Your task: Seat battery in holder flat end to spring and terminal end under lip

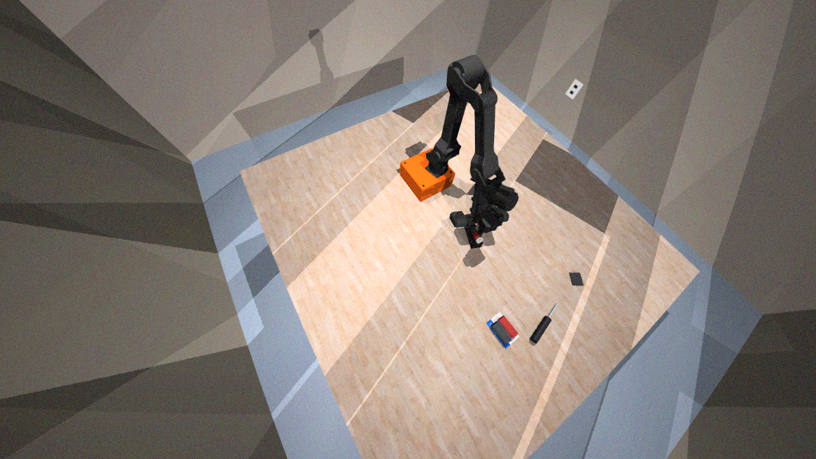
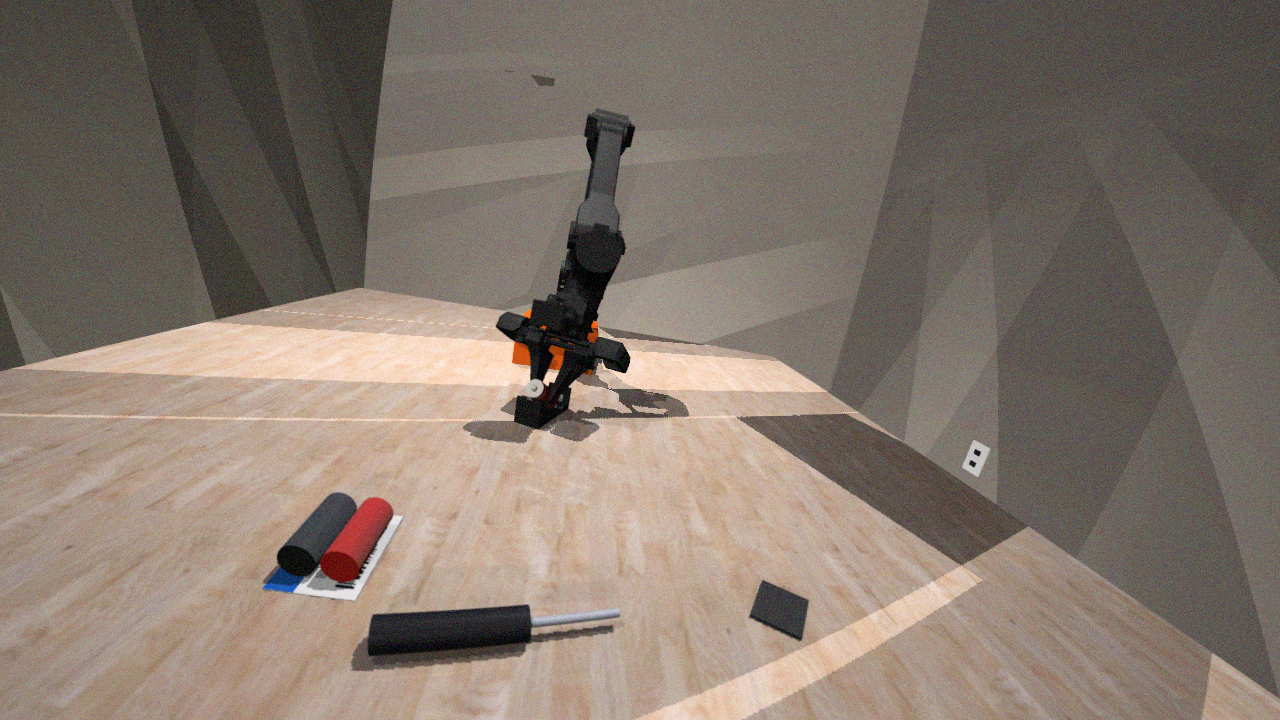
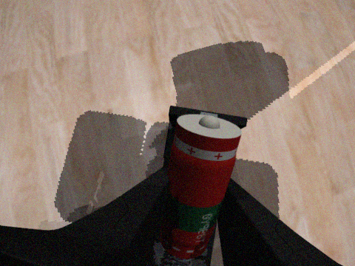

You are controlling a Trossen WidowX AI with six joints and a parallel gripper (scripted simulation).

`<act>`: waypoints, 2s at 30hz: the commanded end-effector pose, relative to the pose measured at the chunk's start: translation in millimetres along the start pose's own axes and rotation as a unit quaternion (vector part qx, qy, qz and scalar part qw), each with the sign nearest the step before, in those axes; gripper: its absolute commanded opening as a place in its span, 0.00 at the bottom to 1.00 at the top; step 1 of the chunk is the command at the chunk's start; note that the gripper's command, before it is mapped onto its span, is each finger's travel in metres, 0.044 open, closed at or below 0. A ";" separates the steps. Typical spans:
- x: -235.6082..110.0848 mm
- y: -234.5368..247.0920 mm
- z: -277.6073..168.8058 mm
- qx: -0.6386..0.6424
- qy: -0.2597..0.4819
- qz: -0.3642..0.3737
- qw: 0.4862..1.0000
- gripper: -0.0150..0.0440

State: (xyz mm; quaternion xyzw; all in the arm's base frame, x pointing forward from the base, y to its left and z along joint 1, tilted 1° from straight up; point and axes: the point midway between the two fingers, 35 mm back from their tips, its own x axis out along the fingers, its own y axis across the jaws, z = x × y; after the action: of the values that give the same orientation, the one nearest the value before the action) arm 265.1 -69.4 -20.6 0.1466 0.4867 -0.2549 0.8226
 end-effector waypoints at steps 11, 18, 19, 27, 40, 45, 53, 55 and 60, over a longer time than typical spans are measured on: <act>-3.3 -1.2 -14.2 0.001 0.008 -0.001 1.000 0.40; -5.6 -1.3 -18.5 0.001 0.008 0.000 1.000 0.40; -5.9 -1.4 -19.1 0.001 0.009 0.000 1.000 0.40; -6.1 -1.4 -20.4 0.000 0.014 0.000 1.000 0.40; -1.7 -0.7 -17.5 -0.005 0.053 -0.004 0.999 0.40; -0.1 -0.5 -16.6 -0.007 0.068 -0.005 0.998 0.40; 2.0 -0.2 -15.4 -0.009 0.093 -0.007 0.996 0.40; 2.5 -0.2 -15.2 -0.009 0.099 -0.008 0.995 0.40; 3.6 -0.1 -14.6 -0.010 0.114 -0.009 0.993 0.40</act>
State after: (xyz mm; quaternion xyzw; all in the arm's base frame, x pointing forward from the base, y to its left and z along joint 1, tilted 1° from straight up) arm 260.0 -64.8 -25.6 0.1622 0.5610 -0.2440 0.7742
